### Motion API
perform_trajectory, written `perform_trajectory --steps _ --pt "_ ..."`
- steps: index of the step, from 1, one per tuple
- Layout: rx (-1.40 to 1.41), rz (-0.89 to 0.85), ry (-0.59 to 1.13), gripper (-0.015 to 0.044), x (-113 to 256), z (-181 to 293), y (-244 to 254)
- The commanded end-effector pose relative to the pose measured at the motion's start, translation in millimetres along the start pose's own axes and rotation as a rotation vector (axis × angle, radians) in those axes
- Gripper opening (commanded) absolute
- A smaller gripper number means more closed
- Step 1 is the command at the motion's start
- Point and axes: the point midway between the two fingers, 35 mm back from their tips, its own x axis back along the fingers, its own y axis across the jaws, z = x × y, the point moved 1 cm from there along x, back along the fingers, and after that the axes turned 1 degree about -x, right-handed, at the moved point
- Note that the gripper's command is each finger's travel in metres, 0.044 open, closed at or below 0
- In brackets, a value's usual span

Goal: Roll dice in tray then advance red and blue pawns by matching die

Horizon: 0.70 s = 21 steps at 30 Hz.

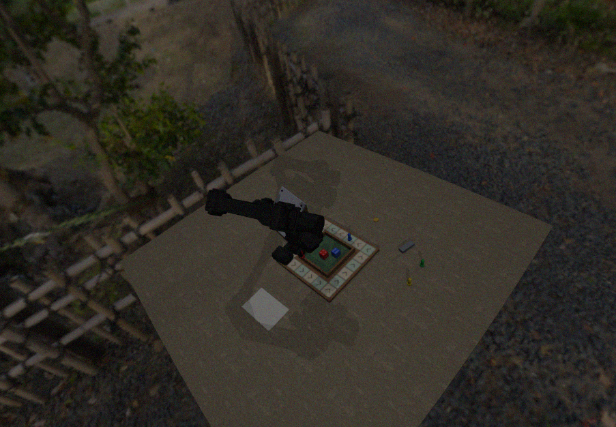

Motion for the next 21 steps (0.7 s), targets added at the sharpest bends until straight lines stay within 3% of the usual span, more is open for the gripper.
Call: perform_trajectory --steps 1,15,21 --pt "0.005 0.004 0.0 0.0 -10.4 -26.0 -1.9" --pt "0.0 0.013 0.0 0.0 -54.4 -94.5 -12.3" --pt "0.0 0.015 0.0 0.0 -60.2 -101.2 -13.6"
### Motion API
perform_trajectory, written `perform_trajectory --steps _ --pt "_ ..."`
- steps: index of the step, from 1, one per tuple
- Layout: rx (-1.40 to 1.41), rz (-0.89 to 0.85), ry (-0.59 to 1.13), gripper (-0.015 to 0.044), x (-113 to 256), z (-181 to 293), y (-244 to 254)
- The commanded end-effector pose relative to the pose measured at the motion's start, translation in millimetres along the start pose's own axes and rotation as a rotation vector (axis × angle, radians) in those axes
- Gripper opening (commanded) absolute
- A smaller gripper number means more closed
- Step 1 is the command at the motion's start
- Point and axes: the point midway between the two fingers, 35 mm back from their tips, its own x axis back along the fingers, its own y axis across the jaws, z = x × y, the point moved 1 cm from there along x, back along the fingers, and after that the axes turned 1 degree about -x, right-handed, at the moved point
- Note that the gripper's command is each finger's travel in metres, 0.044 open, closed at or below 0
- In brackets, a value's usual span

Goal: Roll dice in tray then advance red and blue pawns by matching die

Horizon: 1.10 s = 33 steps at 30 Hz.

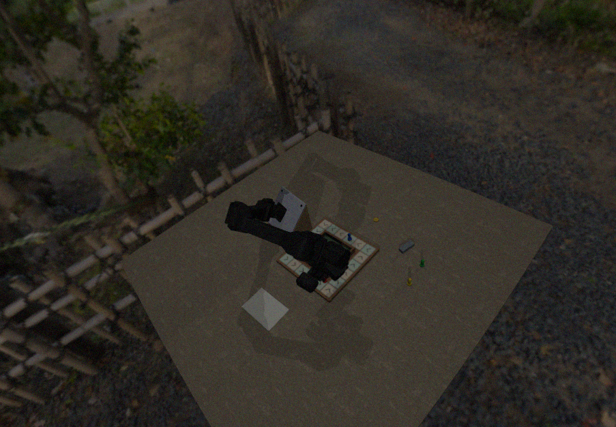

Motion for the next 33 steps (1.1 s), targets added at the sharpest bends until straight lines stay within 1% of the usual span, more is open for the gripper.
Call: perform_trajectory --steps 1,5,12,19,30,31,33 --pt "0.006 0.005 -0.006 0.0 -2.7 -7.3 0.3" --pt "0.006 0.005 -0.006 0.0 -10.3 -7.7 0.2" --pt "0.006 0.006 -0.006 0.0 -37.0 -7.5 -0.1" --pt "0.006 0.006 -0.006 0.0 -39.2 -7.5 -0.2" --pt "0.006 0.007 -0.006 0.0 -54.3 -7.5 -0.4" --pt "-0.005 0.004 -0.01 0.0026 -48.6 -8.1 -2.2" --pt "-0.005 0.004 -0.01 0.0079 -48.6 -8.1 -2.2"
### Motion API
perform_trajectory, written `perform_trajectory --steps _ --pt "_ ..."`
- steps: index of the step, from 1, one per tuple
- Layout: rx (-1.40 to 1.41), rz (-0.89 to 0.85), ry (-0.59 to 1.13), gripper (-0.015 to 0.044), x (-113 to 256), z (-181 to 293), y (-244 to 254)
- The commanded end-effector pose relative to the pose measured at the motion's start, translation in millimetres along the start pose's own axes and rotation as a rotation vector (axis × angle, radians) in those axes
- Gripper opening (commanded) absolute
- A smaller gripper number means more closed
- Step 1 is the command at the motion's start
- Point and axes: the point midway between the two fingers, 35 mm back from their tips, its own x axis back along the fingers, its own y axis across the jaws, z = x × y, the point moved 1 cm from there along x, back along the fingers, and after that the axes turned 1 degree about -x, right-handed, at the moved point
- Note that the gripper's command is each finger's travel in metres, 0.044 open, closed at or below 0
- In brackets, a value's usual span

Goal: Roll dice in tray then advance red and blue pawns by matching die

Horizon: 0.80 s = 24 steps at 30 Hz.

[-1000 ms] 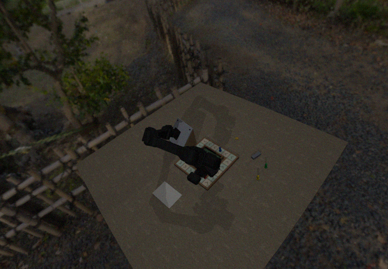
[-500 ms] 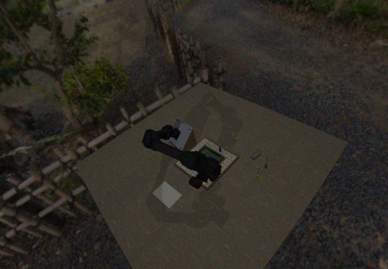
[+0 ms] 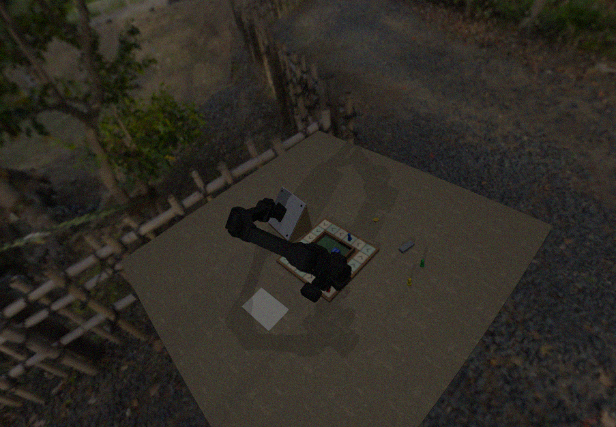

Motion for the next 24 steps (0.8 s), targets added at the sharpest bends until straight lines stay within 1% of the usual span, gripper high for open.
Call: perform_trajectory --steps 1,12,14,17,22,24 --pt "0.0 0.0 -0.003 0.0105 1.6 -0.6 0.3" --pt "0.0 0.0 -0.003 0.0394 1.6 -0.6 0.3" --pt "0.002 0.0 -0.003 0.044 11.7 -1.1 0.9" --pt "0.01 0.001 0.0 0.044 45.0 -0.3 2.6" --pt "0.011 0.001 0.0 0.044 47.6 -0.1 2.7" --pt "0.012 -0.001 0.0 0.0387 48.2 -0.1 8.9"
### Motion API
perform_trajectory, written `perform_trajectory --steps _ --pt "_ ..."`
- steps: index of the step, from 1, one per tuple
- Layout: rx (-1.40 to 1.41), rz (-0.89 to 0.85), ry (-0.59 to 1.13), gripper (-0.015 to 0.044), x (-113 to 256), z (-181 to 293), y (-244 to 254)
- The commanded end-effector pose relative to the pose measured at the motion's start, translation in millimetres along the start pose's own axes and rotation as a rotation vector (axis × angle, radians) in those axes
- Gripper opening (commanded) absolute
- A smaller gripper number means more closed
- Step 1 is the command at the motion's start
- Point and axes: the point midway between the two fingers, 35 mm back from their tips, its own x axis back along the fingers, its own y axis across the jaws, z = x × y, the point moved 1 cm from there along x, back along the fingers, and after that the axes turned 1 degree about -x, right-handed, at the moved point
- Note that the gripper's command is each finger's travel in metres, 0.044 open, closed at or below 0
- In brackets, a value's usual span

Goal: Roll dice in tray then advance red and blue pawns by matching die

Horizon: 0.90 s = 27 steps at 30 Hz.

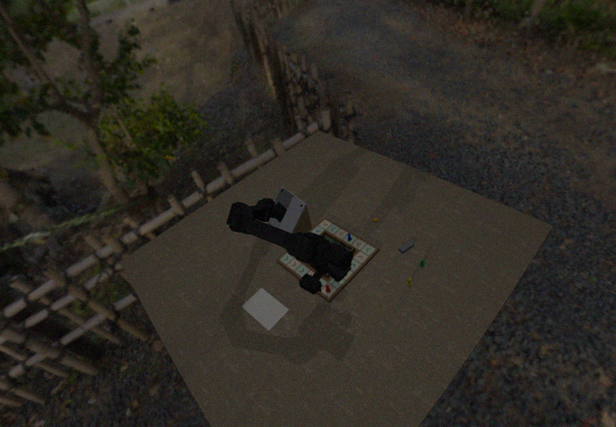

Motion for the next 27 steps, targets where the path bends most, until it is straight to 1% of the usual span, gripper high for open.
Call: perform_trajectory --steps 1,7,13,20,27 --pt "-0.006 -0.008 0.0 0.0361 5.7 0.3 11.0" --pt "-0.034 -0.029 0.0 0.0204 12.8 7.6 85.6" --pt "-0.255 -0.035 -0.013 0.02 16.6 29.5 167.3" --pt "-0.445 -0.017 0.003 0.02 13.0 63.0 228.6" --pt "-0.462 -0.014 0.005 0.02 12.4 66.1 233.2"
